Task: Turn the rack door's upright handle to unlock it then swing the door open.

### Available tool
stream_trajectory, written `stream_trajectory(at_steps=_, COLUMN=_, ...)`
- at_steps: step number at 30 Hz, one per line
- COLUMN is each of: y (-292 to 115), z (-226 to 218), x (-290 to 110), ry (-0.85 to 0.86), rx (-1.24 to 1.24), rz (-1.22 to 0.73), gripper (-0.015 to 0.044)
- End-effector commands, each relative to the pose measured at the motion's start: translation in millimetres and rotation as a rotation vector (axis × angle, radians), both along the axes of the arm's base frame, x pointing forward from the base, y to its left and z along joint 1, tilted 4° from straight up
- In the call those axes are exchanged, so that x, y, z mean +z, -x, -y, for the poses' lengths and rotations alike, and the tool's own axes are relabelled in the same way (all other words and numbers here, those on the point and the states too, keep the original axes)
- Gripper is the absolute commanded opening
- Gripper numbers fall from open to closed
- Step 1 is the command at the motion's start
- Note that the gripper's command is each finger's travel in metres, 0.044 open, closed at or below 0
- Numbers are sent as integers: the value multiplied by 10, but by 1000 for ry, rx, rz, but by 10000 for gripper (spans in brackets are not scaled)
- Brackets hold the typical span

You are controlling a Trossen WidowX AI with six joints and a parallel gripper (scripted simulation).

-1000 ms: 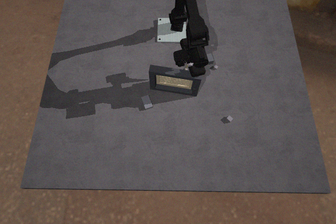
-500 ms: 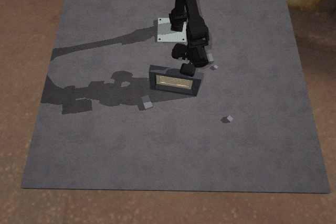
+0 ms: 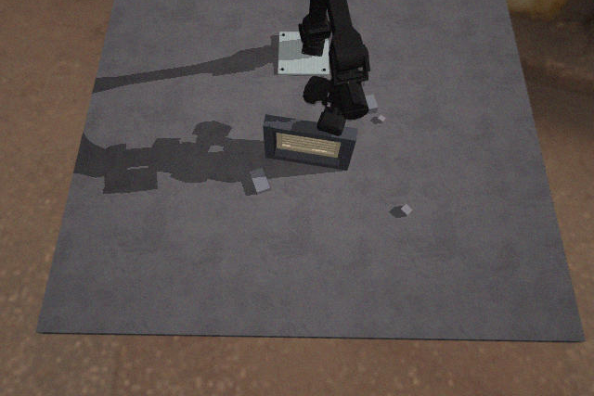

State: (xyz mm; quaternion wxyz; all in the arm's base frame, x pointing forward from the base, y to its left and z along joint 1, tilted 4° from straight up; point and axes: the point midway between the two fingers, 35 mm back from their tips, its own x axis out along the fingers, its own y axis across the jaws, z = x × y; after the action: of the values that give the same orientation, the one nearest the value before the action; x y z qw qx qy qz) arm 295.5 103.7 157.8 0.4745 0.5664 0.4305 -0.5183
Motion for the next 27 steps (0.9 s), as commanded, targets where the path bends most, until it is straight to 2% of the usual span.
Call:
stream_trajectory(at_steps=1, y=0, z=4, x=-2, ry=2, rx=-1, rz=1, gripper=53)
stream_trajectory(at_steps=5, y=0, z=4, x=-2, ry=2, rx=-1, rz=1, gripper=26)
stream_trajectory(at_steps=10, y=5, z=6, x=-3, ry=4, rx=13, rz=0, gripper=25)
stream_trajectory(at_steps=27, y=172, z=81, x=-18, ry=37, rx=367, rz=-3, gripper=25)
